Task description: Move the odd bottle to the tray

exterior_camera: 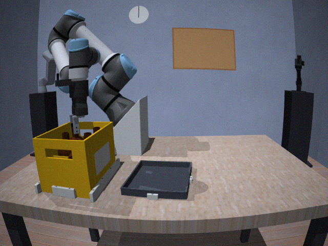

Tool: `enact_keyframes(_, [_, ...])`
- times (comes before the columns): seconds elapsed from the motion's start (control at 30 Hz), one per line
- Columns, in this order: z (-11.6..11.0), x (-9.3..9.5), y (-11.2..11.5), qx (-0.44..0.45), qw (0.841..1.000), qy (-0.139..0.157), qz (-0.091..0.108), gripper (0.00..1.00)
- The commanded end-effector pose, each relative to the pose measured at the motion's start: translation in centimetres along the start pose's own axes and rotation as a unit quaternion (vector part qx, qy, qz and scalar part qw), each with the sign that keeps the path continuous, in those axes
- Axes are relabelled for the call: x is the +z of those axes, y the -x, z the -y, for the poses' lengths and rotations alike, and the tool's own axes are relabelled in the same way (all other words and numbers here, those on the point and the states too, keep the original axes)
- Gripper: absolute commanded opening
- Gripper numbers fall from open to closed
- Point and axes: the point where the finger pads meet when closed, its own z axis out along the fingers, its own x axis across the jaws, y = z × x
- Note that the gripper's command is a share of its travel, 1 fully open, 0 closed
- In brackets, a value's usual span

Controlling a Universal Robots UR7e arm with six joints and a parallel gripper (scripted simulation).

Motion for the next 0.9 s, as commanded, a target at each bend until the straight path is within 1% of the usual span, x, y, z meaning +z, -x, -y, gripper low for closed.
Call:
enact_keyframes(0.0, [0.02,-0.02,0.01,0.000,1.000,0.000,0.000,0.00])
enact_keyframes(0.8, [0.02,-0.02,0.01,0.000,1.000,0.000,0.000,0.00])
enact_keyframes(0.83, [0.02,-0.02,0.01,0.000,1.000,0.000,0.000,1.00])
enact_keyframes(0.87, [0.02,-0.02,0.01,0.000,1.000,0.000,0.000,1.00])
